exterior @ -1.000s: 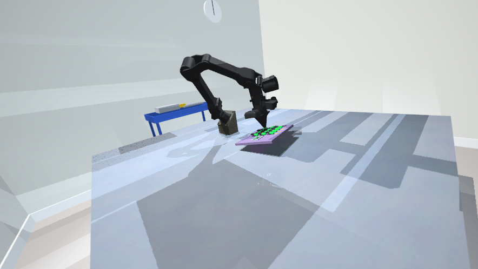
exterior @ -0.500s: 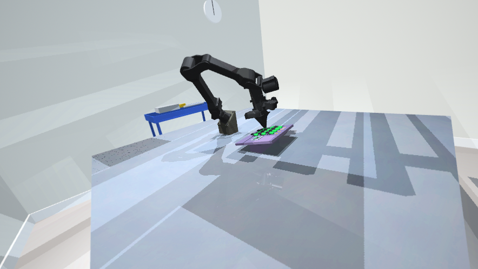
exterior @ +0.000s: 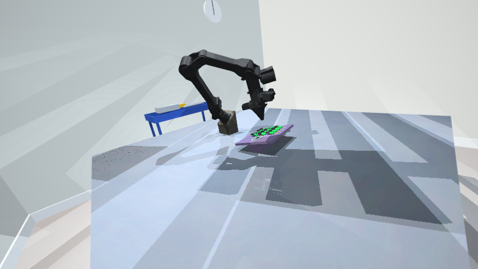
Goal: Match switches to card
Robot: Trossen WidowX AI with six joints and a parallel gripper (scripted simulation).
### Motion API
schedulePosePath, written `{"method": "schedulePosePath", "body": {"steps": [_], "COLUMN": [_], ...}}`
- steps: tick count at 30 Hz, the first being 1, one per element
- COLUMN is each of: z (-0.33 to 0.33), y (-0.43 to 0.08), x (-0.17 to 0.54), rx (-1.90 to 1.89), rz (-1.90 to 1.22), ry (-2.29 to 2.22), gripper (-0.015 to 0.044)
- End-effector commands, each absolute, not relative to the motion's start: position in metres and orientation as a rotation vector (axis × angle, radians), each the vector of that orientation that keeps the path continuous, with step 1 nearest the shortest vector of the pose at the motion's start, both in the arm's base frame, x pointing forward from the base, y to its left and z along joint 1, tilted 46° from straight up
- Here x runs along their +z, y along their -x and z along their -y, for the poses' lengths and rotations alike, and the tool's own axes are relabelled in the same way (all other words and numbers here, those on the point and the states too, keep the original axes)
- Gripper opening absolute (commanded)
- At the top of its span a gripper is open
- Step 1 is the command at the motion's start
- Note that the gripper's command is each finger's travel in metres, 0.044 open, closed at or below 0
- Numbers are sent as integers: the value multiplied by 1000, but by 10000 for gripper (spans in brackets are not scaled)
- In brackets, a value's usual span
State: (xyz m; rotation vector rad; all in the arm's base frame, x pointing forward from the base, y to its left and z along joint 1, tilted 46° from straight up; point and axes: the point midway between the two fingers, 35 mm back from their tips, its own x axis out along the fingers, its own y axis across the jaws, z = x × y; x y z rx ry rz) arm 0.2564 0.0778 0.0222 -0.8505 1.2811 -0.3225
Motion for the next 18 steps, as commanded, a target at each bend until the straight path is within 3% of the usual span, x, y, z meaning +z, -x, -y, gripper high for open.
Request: {"method": "schedulePosePath", "body": {"steps": [1,18], "z": [-92,-44], "y": [-250,-249], "x": [39,31], "rx": [-315,-305], "rz": [-1265,-1241], "ry": [839,844], "gripper": [0,0]}}
